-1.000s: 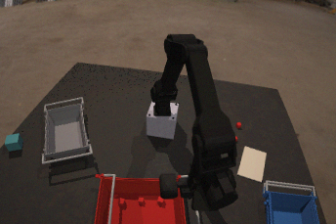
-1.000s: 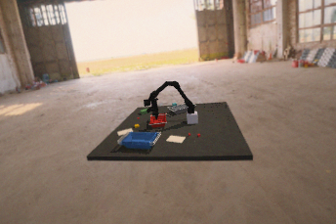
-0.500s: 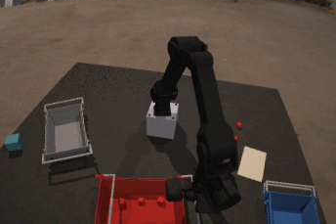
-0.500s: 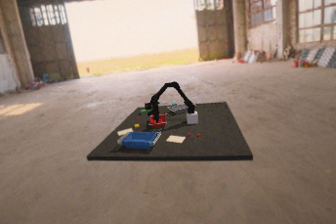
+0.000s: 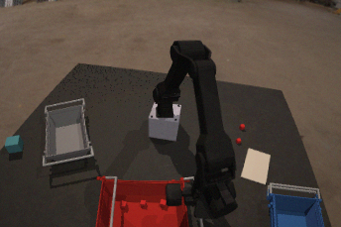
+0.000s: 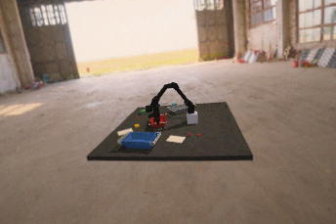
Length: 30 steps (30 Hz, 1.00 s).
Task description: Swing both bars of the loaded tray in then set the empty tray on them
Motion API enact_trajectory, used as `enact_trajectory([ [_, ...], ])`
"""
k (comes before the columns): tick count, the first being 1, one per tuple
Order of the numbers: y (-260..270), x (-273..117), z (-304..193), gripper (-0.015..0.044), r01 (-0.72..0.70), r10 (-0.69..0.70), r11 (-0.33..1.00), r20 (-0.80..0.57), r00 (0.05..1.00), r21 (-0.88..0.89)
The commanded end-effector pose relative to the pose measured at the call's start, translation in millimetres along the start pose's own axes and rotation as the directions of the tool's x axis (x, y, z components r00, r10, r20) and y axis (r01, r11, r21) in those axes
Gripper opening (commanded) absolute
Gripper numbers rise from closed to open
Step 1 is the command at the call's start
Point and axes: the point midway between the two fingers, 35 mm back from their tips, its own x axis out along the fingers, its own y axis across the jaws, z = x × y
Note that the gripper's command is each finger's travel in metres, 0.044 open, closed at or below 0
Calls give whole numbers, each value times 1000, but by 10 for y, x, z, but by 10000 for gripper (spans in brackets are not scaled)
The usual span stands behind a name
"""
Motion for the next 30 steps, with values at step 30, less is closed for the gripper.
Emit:
enact_trajectory([
  [30,-685,-380,36,81,10,-10,1000,5,1000,0],
])
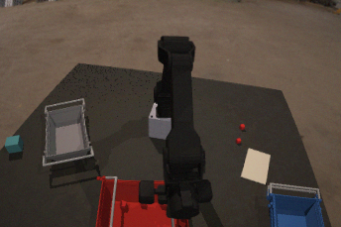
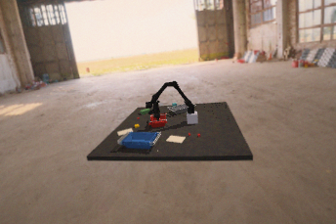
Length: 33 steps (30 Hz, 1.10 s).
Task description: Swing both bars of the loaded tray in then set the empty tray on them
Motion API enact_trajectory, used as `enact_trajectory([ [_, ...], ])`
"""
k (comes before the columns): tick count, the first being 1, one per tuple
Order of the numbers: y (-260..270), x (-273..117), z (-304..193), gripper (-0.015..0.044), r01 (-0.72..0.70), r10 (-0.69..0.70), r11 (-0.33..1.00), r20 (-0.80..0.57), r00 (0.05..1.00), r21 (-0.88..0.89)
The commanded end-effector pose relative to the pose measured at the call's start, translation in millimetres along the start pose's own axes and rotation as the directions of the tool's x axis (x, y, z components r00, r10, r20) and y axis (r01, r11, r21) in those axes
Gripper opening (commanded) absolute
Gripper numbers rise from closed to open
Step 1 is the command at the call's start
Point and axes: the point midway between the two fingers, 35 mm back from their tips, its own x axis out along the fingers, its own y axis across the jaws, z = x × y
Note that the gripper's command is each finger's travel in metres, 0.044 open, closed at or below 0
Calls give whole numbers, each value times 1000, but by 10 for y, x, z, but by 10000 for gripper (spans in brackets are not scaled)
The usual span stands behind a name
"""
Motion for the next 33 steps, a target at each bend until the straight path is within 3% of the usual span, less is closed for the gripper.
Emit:
enact_trajectory([
  [1,31,-294,31,81,-9,9,1000,13,1000,-7],
  [26,24,-271,41,81,-4,4,1000,18,1000,-5],
  [29,24,-271,41,2,-4,4,1000,18,1000,-5],
  [33,24,-271,41,0,-4,4,1000,18,1000,-5],
])
